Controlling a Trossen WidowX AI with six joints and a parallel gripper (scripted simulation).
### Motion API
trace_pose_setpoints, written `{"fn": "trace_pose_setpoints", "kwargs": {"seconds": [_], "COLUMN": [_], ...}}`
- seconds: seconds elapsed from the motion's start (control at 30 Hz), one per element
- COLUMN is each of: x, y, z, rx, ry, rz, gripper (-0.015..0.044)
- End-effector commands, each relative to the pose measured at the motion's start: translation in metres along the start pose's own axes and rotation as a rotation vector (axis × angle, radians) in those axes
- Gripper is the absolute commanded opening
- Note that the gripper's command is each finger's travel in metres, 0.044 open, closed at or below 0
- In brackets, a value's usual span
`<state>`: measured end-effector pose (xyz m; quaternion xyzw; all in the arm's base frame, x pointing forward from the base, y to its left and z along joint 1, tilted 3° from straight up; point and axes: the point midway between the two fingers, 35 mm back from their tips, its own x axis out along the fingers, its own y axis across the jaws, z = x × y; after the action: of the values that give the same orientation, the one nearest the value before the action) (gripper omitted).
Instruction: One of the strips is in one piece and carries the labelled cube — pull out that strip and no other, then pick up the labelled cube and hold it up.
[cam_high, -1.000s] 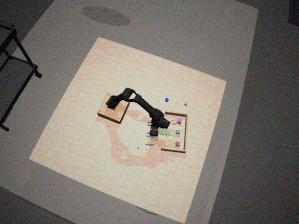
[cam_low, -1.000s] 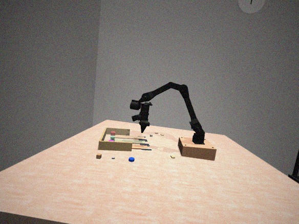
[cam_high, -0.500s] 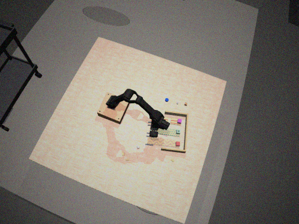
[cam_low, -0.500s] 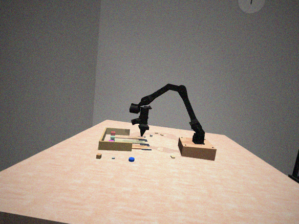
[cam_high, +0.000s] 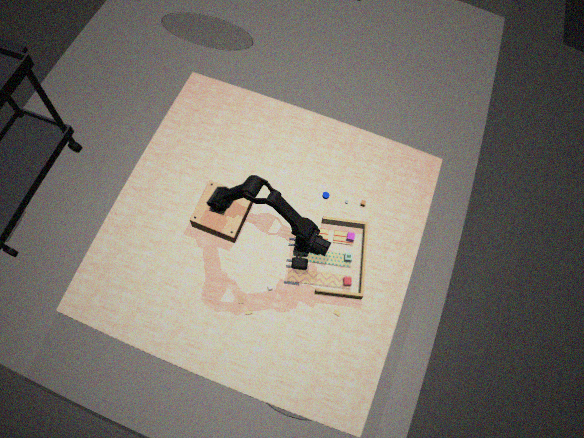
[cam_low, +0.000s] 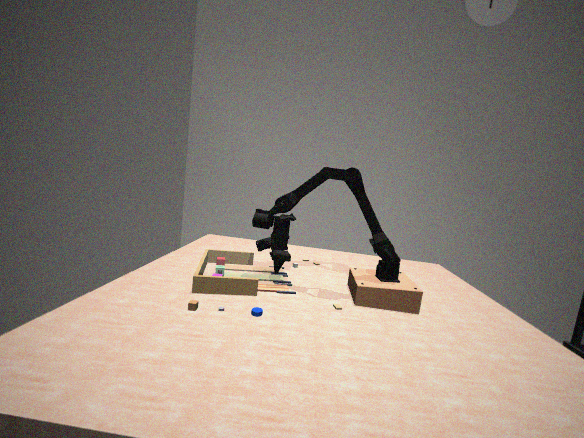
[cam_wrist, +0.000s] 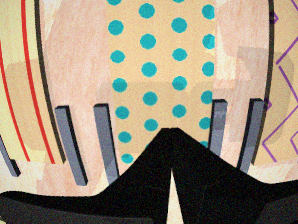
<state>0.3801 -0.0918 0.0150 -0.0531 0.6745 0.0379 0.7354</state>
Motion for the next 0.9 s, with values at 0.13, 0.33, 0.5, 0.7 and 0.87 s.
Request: {"fn": "trace_pose_setpoints", "kwargs": {"seconds": [0.13, 0.33, 0.5, 0.7, 0.87], "x": [0.0145, 0.0156, 0.0156, 0.0160, 0.0163], "y": [0.0021, 0.0023, 0.0023, 0.0023, 0.0023], "z": [-0.0023, -0.0024, -0.0024, -0.0023, -0.0023], "rx": [0.003, 0.003, 0.003, 0.003, 0.003], "ry": [0.007, 0.007, 0.007, 0.007, 0.007], "rz": [0.003, 0.003, 0.003, 0.003, 0.003], "gripper": [0.0000, 0.0000, 0.0000, 0.0000, 0.0000]}}
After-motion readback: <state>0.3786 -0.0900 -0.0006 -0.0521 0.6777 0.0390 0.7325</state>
